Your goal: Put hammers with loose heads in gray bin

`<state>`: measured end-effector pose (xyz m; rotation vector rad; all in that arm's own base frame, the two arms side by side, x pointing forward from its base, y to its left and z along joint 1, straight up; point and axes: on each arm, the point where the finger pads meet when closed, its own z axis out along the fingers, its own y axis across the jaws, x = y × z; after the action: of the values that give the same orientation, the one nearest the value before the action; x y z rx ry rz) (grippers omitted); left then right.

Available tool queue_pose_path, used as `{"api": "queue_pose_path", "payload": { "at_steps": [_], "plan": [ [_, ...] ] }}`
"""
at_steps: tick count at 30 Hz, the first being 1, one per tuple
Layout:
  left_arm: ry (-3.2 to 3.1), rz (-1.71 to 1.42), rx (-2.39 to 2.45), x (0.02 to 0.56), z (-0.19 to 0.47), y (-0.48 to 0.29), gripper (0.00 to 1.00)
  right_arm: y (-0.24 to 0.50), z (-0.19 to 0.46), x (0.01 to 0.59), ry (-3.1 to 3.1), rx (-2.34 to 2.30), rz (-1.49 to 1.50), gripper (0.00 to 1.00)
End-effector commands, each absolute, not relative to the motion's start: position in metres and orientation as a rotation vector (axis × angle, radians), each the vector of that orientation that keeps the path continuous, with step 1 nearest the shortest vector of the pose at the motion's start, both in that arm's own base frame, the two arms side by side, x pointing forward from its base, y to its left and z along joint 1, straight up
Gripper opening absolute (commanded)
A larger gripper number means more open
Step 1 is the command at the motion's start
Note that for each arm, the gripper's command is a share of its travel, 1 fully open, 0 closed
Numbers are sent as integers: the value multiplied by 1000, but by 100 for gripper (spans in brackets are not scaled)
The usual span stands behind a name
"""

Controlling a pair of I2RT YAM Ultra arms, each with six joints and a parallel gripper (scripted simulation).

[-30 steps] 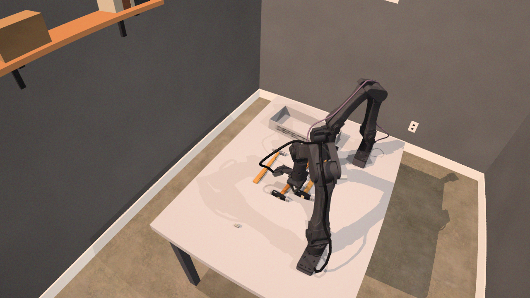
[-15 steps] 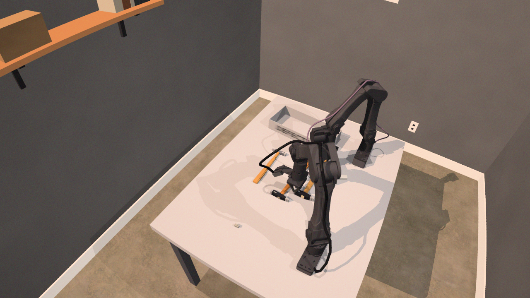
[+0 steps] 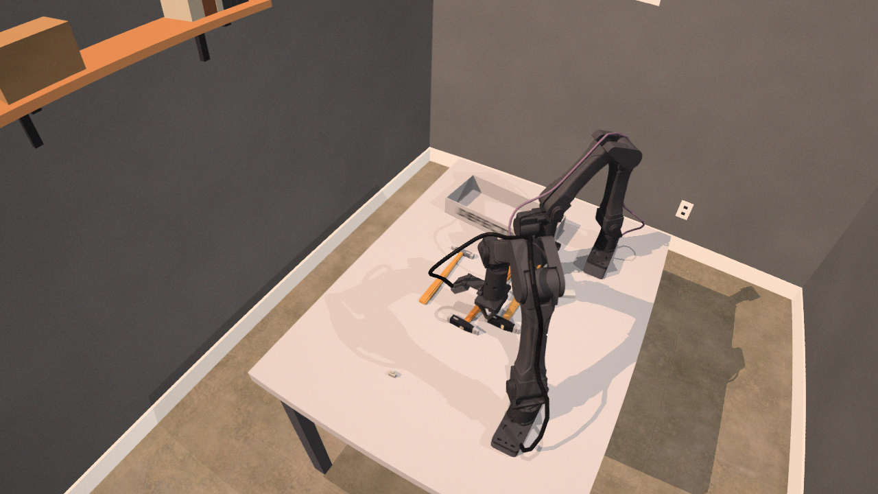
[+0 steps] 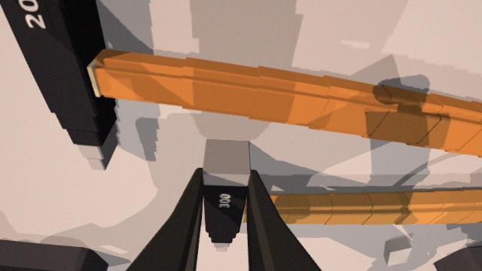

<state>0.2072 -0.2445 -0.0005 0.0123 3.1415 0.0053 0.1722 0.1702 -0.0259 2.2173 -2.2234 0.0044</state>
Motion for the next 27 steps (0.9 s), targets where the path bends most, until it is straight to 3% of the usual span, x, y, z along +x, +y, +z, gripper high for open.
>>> {"api": "queue_pose_path", "payload": {
  "at_steps": [1,27],
  "plan": [
    [3154,85,15,202,-1,-210,16,134,-36,156,-2157,2097,100,26],
    [3130,-123,-9,210,2,-238,16,173,-26,171,-2225,2232,0,26]
  ]
}}
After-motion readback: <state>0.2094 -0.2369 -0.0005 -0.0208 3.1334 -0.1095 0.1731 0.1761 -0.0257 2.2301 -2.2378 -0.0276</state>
